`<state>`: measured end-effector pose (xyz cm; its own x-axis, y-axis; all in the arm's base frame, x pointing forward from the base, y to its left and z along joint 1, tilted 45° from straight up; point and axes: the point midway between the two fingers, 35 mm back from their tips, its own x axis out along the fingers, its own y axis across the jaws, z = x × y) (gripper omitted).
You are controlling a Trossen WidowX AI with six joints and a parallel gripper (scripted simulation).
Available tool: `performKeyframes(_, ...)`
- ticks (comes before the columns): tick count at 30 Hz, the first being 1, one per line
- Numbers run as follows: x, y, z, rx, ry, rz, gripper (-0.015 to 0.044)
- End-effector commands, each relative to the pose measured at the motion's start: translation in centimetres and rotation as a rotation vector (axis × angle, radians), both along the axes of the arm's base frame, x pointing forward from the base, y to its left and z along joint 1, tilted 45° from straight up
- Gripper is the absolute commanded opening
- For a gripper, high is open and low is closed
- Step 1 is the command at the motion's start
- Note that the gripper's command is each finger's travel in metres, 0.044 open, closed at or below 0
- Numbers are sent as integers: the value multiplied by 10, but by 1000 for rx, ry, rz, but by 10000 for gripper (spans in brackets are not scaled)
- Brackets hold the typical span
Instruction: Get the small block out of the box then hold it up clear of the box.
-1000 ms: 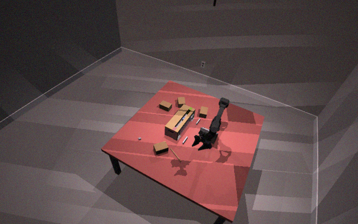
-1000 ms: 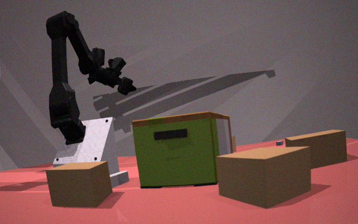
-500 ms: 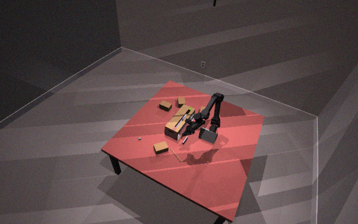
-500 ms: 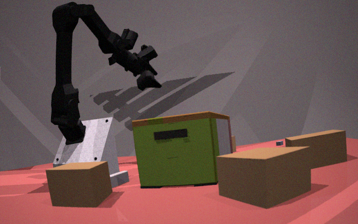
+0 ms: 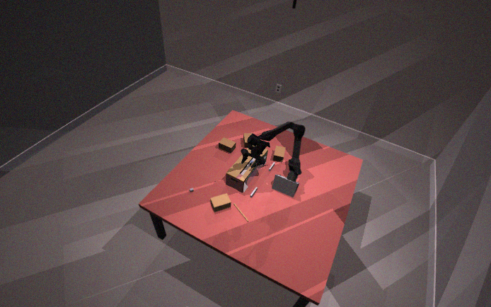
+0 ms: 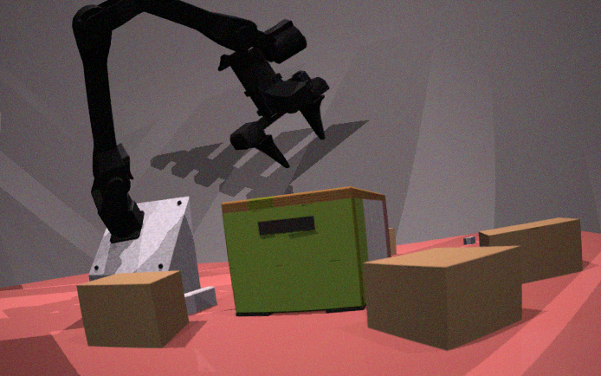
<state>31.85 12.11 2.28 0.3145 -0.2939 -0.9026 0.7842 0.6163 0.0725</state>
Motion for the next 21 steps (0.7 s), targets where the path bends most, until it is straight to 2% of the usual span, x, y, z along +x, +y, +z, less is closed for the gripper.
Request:
performKeyframes(1, -6, -65, 32, 8, 14, -327, 400)
performKeyframes(8, -43, -152, 82, -5, 11, -828, 400)
performKeyframes(21, -45, -157, 81, -6, 10, -842, 400)
